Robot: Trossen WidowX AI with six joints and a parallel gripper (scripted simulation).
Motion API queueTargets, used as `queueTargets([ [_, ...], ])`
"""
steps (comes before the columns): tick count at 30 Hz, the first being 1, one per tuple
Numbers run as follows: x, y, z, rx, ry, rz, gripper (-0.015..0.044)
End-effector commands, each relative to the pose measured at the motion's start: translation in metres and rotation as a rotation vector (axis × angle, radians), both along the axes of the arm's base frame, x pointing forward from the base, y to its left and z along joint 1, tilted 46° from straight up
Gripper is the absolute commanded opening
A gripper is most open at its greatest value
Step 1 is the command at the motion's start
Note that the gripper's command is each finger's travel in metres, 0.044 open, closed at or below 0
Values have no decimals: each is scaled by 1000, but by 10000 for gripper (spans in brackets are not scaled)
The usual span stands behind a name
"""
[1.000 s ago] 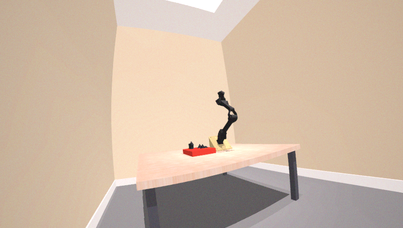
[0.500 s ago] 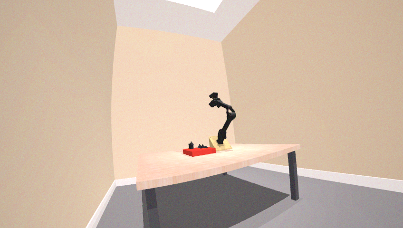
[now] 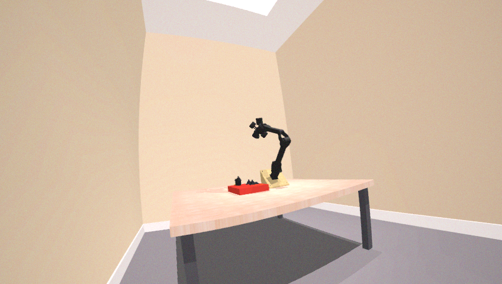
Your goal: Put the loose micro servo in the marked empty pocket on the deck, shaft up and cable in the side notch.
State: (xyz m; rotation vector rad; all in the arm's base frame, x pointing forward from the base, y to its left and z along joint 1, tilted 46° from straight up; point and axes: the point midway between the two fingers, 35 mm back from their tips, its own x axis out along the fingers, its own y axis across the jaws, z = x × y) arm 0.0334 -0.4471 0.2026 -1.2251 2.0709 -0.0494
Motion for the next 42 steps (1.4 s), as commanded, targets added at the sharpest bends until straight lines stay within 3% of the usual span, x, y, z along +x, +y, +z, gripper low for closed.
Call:
queueTargets([
  [1,24,2,-18,75,-3,83,440],
  [20,147,56,-118,561,-68,506,440],
  [42,245,197,-195,1216,-158,869,440],
])
